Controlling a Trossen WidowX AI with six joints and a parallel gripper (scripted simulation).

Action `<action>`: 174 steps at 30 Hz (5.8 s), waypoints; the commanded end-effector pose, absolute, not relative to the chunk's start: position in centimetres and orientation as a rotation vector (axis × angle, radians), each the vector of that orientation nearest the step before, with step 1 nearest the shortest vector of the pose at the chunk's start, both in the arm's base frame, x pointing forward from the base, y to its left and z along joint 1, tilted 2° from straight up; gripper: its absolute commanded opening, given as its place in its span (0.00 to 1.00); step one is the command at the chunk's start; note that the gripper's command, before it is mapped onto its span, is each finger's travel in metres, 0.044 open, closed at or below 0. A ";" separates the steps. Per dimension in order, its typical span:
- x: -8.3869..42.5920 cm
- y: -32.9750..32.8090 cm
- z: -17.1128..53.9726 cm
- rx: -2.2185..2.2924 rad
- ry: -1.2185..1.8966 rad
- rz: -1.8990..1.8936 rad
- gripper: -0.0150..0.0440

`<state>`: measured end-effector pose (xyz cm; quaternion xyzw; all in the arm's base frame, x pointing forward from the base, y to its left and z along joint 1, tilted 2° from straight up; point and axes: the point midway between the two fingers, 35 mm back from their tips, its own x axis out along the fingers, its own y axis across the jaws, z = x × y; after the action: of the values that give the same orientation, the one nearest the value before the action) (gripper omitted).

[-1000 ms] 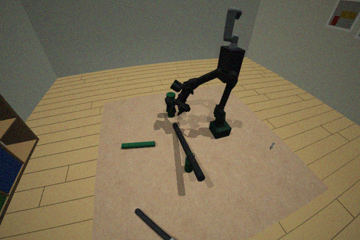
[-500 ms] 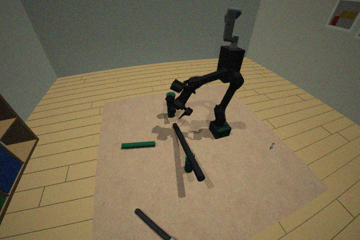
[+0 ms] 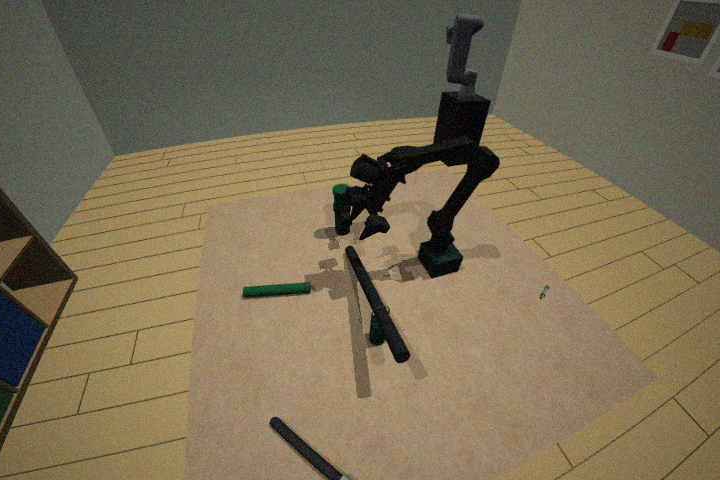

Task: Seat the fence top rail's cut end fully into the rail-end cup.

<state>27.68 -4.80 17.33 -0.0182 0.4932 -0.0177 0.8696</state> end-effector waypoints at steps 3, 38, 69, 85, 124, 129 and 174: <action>27.2 -3.8 19.0 0.078 0.996 -0.110 1.00; 30.2 -2.4 10.3 -1.158 1.201 1.107 1.00; 30.7 -2.4 4.1 -1.158 1.201 1.106 1.00; 30.7 -2.3 1.5 -1.158 1.201 1.106 1.00; 30.5 -2.4 1.7 -1.174 1.224 1.095 0.25; 30.2 -3.0 4.3 -1.242 1.315 1.043 0.25; 30.0 -4.1 7.7 -1.306 1.398 1.002 0.25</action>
<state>29.84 -3.46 7.39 -0.5318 0.5677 0.4161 0.4708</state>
